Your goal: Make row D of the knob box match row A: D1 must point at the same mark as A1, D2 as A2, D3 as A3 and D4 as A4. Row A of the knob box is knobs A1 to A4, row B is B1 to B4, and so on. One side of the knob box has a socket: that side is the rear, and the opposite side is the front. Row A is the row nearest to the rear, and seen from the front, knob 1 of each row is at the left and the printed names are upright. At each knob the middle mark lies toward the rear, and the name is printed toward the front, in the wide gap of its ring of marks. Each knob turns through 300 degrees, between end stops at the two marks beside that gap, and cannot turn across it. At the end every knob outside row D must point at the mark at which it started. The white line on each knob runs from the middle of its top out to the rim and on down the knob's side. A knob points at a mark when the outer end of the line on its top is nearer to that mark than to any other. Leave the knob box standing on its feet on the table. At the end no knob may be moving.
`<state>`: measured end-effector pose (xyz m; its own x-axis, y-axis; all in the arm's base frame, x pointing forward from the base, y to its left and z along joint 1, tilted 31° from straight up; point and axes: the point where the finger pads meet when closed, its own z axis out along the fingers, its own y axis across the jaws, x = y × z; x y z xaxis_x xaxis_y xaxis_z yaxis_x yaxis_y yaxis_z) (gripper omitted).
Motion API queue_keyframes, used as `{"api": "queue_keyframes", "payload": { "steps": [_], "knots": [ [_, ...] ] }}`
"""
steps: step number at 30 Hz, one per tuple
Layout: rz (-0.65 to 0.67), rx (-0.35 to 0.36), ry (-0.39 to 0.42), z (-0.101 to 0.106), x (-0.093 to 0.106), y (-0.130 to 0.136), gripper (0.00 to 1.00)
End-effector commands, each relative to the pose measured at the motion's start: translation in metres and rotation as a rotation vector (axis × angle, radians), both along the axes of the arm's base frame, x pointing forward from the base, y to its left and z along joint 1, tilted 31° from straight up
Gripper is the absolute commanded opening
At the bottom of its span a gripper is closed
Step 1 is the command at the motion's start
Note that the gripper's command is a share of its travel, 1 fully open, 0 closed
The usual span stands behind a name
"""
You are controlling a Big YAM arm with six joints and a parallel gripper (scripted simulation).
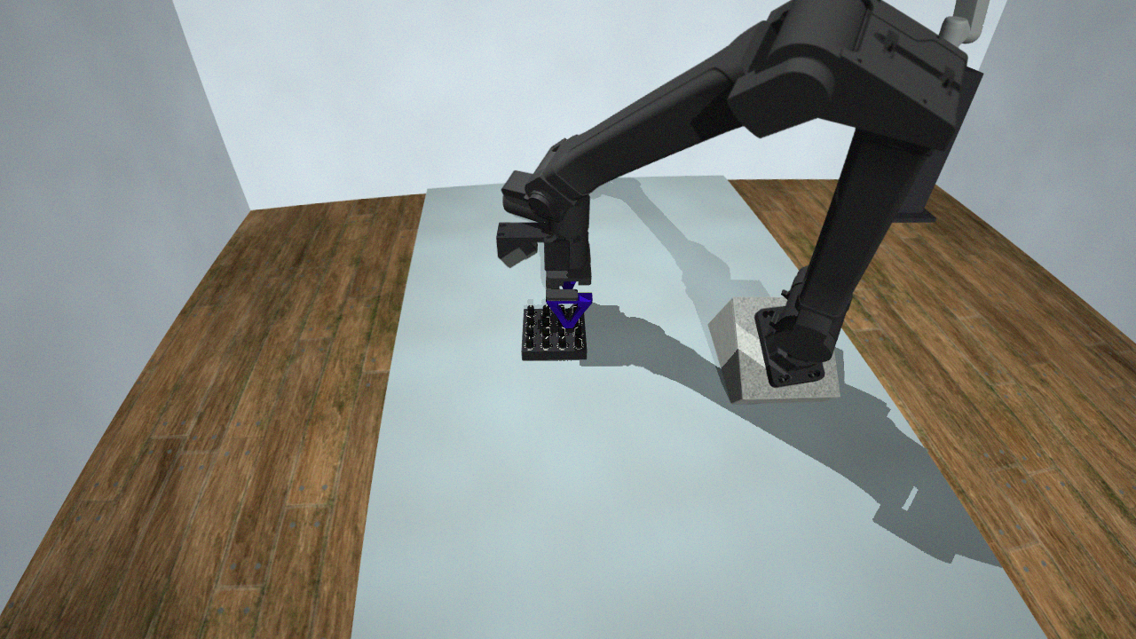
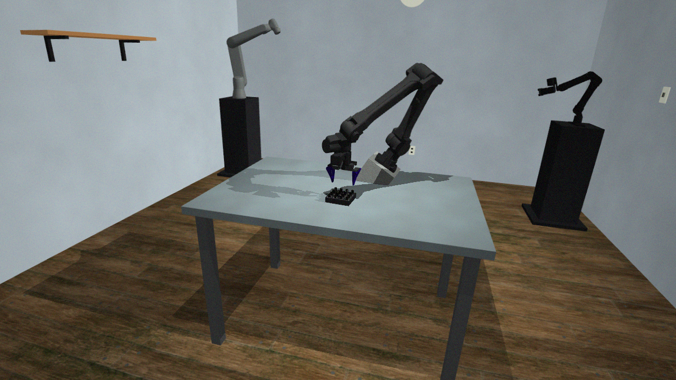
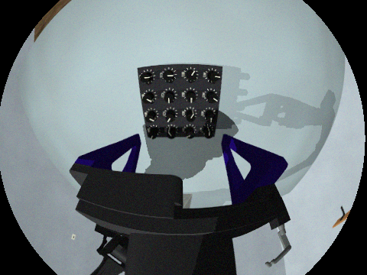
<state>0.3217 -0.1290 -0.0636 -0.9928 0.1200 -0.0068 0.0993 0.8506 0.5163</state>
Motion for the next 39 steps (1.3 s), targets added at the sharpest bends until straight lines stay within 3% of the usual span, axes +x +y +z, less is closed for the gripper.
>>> {"api": "queue_keyframes", "payload": {
  "steps": [1, 2, 15, 18, 23, 34, 35, 39],
  "knots": [
    [0.024, -0.021, -0.031, 0.002, 0.014, -0.006, 1.00],
    [0.017, -0.015, -0.023, 0.002, 0.003, -0.002, 1.00],
    [-0.005, -0.027, -0.034, 0.006, -0.023, -0.009, 1.00],
    [0.020, -0.030, -0.041, 0.007, -0.018, -0.004, 1.00],
    [-0.004, -0.026, -0.032, 0.006, -0.034, -0.007, 1.00],
    [0.003, -0.023, -0.029, 0.006, -0.042, -0.003, 1.00],
    [0.010, -0.031, -0.038, 0.006, -0.031, -0.009, 1.00],
    [0.008, -0.031, -0.038, 0.006, -0.031, -0.009, 1.00]
  ]
}}
